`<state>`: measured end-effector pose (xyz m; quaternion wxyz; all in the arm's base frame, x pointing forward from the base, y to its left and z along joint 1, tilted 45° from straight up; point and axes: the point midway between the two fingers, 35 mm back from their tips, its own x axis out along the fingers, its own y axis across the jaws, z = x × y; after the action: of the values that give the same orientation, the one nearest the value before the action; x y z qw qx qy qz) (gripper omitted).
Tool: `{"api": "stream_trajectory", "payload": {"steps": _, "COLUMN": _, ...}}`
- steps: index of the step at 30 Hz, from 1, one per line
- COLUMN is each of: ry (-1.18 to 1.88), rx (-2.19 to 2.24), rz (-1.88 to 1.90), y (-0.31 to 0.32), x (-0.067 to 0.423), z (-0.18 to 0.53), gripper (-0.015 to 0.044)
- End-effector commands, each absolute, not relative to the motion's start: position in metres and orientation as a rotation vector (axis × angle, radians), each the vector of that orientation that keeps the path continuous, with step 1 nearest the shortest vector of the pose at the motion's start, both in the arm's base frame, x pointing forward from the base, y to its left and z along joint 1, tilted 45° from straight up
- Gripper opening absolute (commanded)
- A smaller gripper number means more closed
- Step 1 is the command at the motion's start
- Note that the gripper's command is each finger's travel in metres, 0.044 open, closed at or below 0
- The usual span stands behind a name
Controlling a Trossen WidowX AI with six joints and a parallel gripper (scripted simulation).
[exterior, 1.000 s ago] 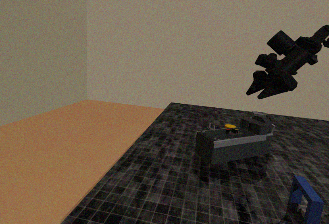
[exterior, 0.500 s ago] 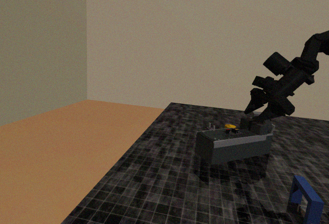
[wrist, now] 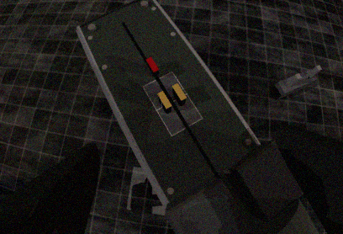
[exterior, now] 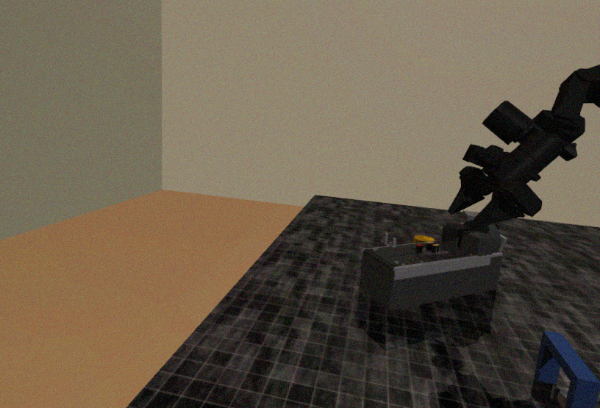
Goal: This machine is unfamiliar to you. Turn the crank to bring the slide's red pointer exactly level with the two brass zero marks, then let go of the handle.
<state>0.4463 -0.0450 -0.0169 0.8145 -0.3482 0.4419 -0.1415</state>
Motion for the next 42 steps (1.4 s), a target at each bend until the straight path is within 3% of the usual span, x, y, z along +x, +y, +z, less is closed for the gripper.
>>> {"api": "stream_trajectory", "payload": {"steps": 1, "ry": 0.932, "rx": -0.737, "rz": -0.304, "y": -0.029, "x": 0.452, "z": -0.001, "gripper": 0.0440}}
{"api": "stream_trajectory", "payload": {"steps": 7, "ry": 0.933, "rx": -0.736, "rz": -0.305, "y": -0.006, "x": 0.454, "z": 0.026, "gripper": 0.0440}}
{"api": "stream_trajectory", "payload": {"steps": 30, "ry": 1.045, "rx": -0.876, "rz": 0.119, "y": -0.075, "x": 0.372, "z": 0.104, "gripper": 0.0440}}
{"api": "stream_trajectory", "payload": {"steps": 42, "ry": 1.045, "rx": -0.880, "rz": 0.132, "y": -0.099, "x": 0.366, "z": 0.083, "gripper": 0.0440}}
